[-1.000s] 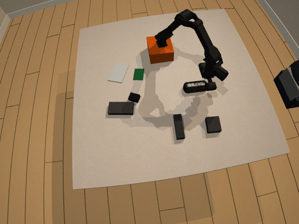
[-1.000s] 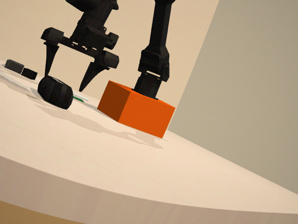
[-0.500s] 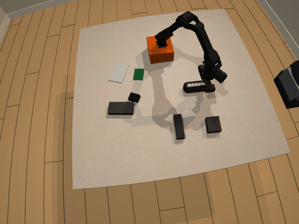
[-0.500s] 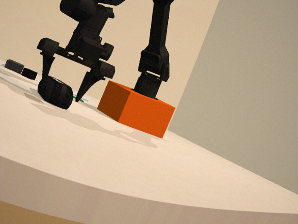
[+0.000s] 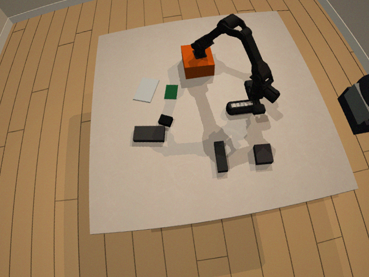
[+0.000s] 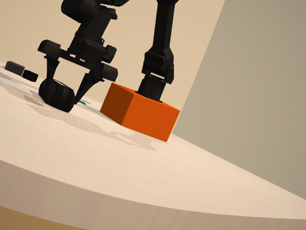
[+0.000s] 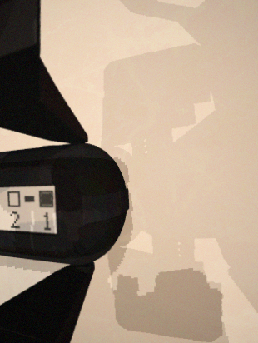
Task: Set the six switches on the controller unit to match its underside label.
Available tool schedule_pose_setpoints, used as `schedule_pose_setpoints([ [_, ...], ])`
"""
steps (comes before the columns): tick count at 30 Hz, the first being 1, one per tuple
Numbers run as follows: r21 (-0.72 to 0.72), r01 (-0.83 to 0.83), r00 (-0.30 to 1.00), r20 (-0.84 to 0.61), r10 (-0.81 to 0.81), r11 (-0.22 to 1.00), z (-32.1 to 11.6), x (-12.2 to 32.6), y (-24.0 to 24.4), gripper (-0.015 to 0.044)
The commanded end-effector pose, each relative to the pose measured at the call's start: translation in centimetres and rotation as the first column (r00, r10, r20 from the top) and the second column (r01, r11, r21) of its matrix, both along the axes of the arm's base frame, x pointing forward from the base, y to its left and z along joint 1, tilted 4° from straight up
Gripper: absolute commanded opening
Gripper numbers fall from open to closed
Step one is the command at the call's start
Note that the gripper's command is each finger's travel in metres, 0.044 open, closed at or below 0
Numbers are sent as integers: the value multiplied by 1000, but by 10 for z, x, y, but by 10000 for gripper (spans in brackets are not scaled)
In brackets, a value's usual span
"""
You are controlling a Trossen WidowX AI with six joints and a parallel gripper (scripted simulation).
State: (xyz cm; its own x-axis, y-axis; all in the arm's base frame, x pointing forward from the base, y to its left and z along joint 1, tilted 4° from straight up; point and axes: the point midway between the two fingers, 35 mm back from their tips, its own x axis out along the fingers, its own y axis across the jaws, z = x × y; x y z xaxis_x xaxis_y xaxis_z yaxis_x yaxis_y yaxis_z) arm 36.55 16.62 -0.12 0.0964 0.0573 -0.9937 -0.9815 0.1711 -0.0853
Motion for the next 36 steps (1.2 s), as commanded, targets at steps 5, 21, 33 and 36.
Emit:
schedule_pose_setpoints([
  [5, 0, 5, 1000, 0, -5, 1000, 1, 0, 0, 326],
  [21, -1, 5, 1000, 0, -5, 1000, 10, -2, -4, 336],
  [33, -1, 5, 1000, 0, -5, 1000, 17, -3, -7, 336],
  [36, -1, 5, 1000, 0, -5, 1000, 18, -3, -7, 336],
])
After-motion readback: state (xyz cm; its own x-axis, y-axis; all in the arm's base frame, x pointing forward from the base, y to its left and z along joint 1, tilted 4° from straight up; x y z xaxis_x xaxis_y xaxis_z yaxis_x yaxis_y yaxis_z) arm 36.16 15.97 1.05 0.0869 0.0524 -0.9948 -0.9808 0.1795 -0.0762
